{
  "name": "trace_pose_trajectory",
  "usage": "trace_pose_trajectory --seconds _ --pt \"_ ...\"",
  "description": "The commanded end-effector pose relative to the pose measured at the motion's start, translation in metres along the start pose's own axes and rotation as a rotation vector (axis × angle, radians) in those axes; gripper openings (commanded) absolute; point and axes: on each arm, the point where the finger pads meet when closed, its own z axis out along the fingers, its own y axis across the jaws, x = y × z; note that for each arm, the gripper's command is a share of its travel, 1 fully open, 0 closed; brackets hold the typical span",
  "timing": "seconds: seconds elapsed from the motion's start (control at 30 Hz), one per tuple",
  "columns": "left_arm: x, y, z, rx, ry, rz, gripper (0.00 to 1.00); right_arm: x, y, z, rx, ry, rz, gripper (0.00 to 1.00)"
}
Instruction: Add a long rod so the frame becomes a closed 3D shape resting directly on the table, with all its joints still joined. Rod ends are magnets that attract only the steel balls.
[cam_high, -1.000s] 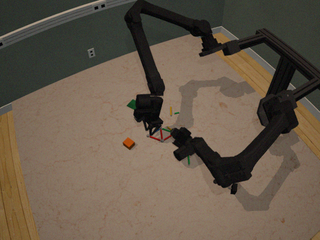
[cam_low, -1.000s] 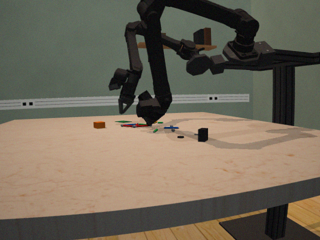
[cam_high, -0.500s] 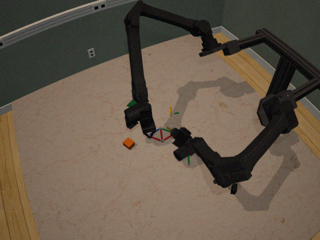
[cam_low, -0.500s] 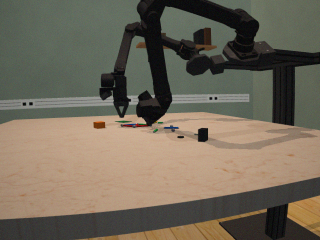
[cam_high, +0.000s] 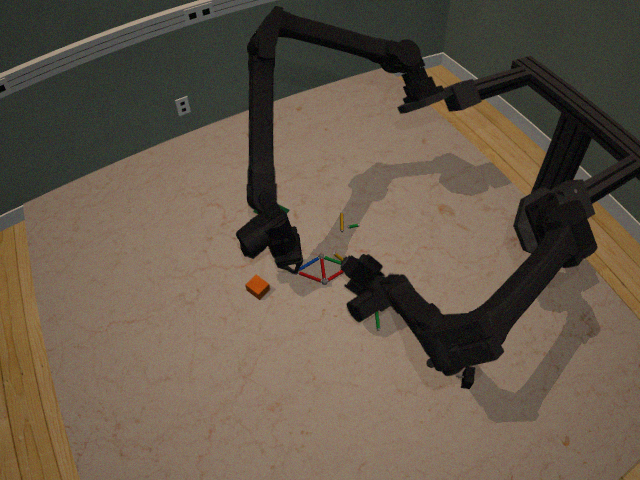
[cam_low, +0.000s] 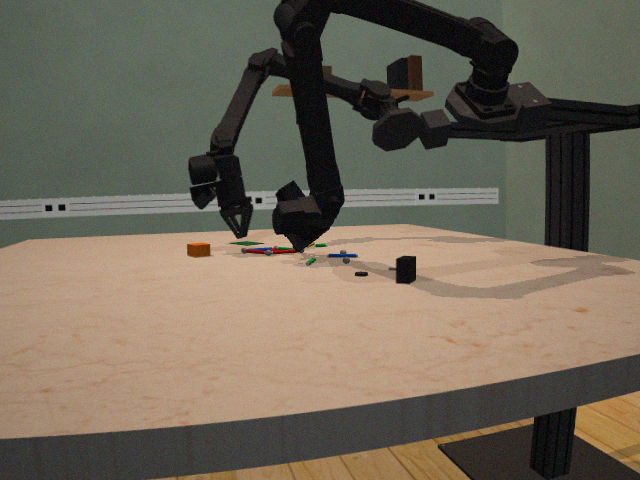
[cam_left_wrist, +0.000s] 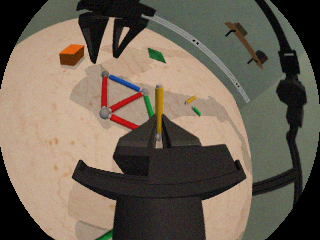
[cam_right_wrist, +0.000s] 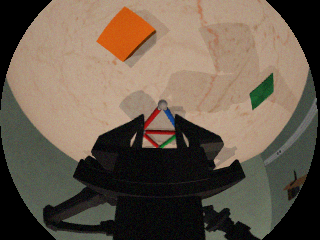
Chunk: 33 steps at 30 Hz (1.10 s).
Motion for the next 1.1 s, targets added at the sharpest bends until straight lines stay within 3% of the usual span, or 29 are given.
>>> trace_pose_trajectory --seconds 0.0,0.2,0.6,1.07 --pt "-0.002 0.000 0.000 0.000 -0.004 0.005 0.00 -0.003 -0.010 0.018 0.017 0.029 0.047 0.43" --pt "-0.002 0.000 0.000 0.000 -0.004 0.005 0.00 -0.006 0.001 0.013 0.010 0.014 0.035 0.43" --pt "-0.002 0.000 0.000 0.000 -0.004 0.005 0.00 -0.013 -0.004 0.038 0.008 0.013 0.041 0.43" --pt "-0.002 0.000 0.000 0.000 -0.004 0.005 0.00 -0.012 -0.004 0.043 0.008 0.014 0.035 0.43"
